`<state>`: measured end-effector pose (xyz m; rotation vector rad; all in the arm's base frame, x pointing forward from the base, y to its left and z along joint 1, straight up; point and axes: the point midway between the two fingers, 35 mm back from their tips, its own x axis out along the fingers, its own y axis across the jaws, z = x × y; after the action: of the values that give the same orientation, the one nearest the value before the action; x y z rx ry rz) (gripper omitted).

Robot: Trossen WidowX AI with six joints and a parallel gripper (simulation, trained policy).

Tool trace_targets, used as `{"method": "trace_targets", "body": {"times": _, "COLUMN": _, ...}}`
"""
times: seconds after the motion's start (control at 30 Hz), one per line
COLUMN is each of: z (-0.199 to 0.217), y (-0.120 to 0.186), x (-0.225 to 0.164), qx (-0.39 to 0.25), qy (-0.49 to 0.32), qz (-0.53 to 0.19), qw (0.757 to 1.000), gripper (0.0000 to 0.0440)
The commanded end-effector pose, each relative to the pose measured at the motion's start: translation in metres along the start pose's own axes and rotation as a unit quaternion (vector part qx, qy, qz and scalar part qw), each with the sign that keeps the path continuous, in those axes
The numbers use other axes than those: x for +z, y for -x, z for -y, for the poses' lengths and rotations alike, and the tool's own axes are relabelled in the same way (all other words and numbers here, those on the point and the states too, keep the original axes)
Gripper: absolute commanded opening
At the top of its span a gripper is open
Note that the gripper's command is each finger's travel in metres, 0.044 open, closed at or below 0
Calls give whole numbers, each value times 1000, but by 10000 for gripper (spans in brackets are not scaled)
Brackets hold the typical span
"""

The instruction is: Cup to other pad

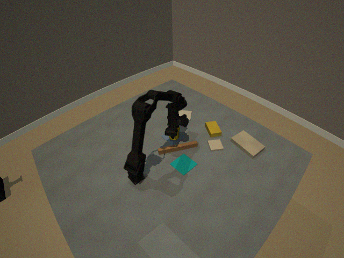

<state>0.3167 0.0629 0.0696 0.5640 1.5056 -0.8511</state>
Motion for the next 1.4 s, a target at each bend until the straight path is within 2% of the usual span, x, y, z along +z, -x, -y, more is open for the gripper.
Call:
{"method": "trace_targets", "body": {"times": 0.0, "z": 6, "y": 5, "x": 2, "qx": -1, "qy": -3, "qz": 1, "qw": 1000, "gripper": 6}}
{"method": "trace_targets", "body": {"times": 0.63, "z": 43, "y": 61, "x": 20, "qx": 41, "qy": -80, "qz": 4, "qw": 996, "gripper": 0}}
{"method": "trace_targets", "body": {"times": 1.37, "z": 82, "y": 74, "x": 63, "qx": 80, "qy": -177, "qz": 24, "qw": 981, "gripper": 0}}
